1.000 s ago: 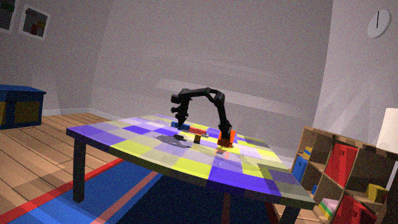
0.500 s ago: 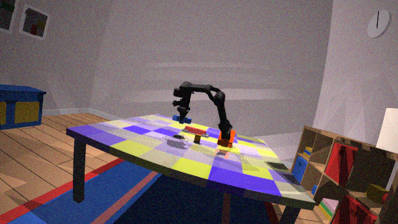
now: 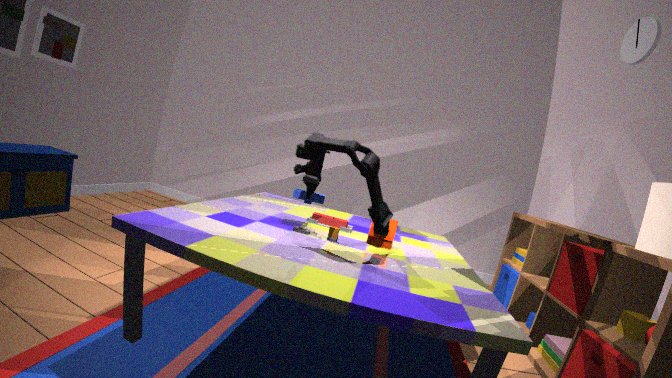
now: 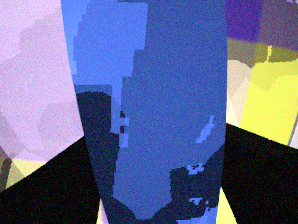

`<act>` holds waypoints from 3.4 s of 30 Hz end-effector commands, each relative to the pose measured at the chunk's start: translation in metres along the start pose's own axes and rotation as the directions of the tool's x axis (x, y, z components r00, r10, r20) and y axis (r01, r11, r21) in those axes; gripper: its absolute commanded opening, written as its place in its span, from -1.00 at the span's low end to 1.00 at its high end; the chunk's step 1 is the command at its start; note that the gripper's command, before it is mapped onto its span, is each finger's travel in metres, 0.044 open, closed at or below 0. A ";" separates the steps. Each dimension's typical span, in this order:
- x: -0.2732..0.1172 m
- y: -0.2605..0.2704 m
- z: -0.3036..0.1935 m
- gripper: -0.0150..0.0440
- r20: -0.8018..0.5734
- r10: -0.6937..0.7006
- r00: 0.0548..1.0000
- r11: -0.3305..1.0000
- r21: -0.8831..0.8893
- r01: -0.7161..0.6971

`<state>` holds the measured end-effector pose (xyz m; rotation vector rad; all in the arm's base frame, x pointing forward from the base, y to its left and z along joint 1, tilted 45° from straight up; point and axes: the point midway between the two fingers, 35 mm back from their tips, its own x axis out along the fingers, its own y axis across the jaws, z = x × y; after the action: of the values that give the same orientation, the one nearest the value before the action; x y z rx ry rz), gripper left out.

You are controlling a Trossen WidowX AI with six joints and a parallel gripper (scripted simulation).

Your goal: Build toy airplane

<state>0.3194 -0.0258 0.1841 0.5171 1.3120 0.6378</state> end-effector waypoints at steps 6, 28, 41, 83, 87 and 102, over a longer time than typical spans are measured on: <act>0.002 -0.031 -0.005 -0.49 -0.001 -0.014 1.000 0.992 -0.128 0.013; 0.009 -0.099 -0.026 -0.49 -0.004 -0.032 0.999 0.892 -0.451 0.026; 0.014 -0.137 -0.046 -0.49 -0.006 -0.035 0.999 0.780 -0.625 0.024; 0.044 -0.230 -0.136 -0.49 -0.006 -0.009 1.000 0.187 -0.982 -0.004; 0.044 -0.230 -0.137 -0.22 -0.006 -0.009 1.000 0.185 -0.983 -0.004; 0.044 -0.230 -0.137 0.17 -0.006 -0.009 1.000 0.185 -0.983 -0.004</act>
<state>0.2232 -0.1635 -0.0276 -0.6175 0.6168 1.3334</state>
